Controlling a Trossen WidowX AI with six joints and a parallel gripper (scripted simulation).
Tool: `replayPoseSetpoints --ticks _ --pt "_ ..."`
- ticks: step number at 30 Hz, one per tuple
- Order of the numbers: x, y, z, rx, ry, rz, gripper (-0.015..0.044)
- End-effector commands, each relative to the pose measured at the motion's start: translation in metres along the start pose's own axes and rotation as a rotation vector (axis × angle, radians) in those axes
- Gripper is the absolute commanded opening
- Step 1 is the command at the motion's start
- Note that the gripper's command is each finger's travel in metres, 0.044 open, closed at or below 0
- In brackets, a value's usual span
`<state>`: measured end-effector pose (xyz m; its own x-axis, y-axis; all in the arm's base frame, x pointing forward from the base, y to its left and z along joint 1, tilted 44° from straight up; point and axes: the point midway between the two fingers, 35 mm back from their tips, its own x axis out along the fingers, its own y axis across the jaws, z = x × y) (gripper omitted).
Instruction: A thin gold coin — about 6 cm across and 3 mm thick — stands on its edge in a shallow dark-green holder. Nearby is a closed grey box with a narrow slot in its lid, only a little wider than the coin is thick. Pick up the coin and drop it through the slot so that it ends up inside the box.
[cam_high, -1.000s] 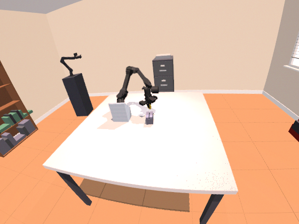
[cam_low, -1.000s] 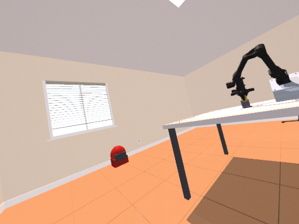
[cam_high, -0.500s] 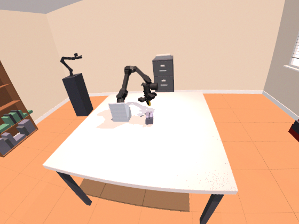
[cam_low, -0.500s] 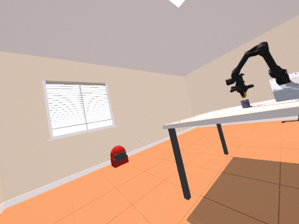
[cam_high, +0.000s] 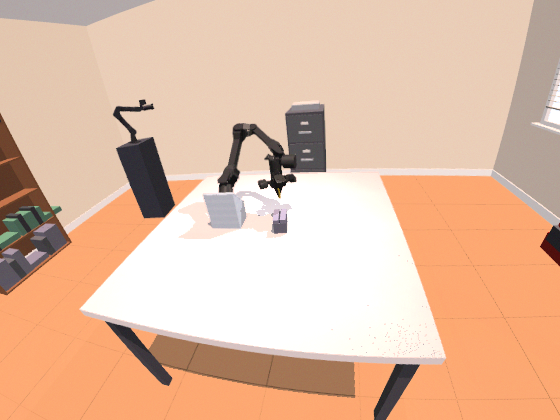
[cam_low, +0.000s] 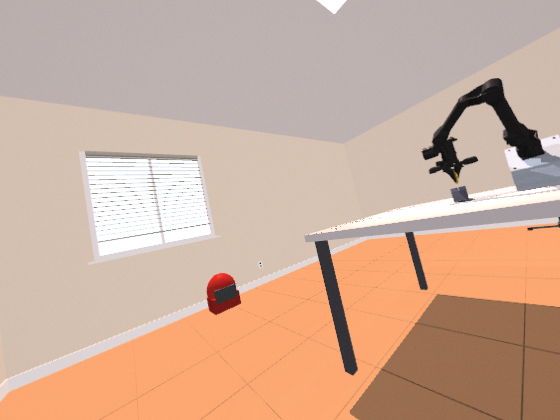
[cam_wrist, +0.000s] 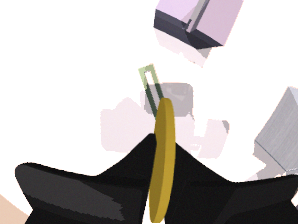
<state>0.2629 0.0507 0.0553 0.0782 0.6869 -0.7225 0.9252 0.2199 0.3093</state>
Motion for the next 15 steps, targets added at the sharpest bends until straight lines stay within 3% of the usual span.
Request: replayPoseSetpoints --ticks 1,8,15 --pt "-0.0003 0.0011 -0.0013 0.122 0.002 0.0 0.0" --pt "-0.0004 0.0028 -0.0024 0.331 0.002 0.0 0.0" --pt "-0.0005 0.0026 -0.0005 0.337 0.001 0.0 0.0"
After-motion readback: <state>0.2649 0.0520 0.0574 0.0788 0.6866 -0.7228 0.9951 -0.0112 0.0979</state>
